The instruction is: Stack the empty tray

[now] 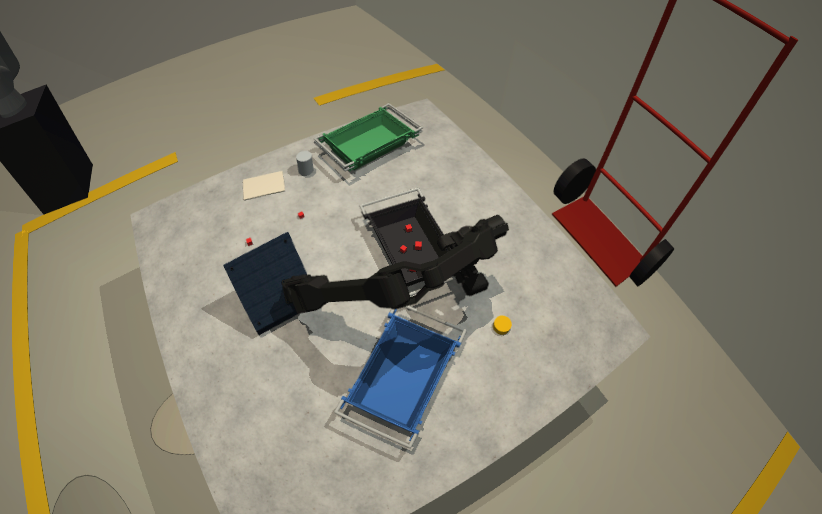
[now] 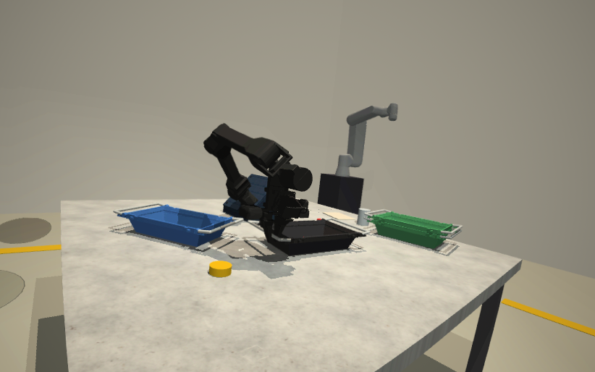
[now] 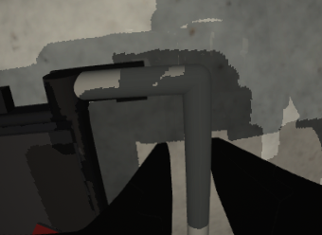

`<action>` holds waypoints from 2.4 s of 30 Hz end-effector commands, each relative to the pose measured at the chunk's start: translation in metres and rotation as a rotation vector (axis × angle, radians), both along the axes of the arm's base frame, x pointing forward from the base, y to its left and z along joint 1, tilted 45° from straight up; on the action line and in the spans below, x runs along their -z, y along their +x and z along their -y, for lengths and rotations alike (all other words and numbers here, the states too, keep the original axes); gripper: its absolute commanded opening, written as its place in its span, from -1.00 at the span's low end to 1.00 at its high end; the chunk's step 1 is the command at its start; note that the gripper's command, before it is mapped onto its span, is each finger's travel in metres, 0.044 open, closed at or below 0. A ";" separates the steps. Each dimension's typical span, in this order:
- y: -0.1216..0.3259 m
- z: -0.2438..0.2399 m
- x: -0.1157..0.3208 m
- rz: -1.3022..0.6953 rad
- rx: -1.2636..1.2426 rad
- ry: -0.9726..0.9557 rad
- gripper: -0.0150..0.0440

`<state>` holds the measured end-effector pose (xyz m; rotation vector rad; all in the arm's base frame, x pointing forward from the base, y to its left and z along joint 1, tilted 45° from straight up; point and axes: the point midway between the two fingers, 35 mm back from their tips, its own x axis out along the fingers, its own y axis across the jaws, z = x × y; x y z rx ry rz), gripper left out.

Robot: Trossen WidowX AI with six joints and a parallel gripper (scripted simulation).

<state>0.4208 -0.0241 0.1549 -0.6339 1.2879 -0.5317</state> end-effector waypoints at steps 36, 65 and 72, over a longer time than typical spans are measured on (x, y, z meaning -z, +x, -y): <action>-0.003 -0.064 0.041 -0.004 -0.004 0.000 -0.21; -0.009 -0.084 0.017 -0.007 -0.011 0.003 -0.21; -0.009 -0.084 0.017 -0.007 -0.011 0.003 -0.21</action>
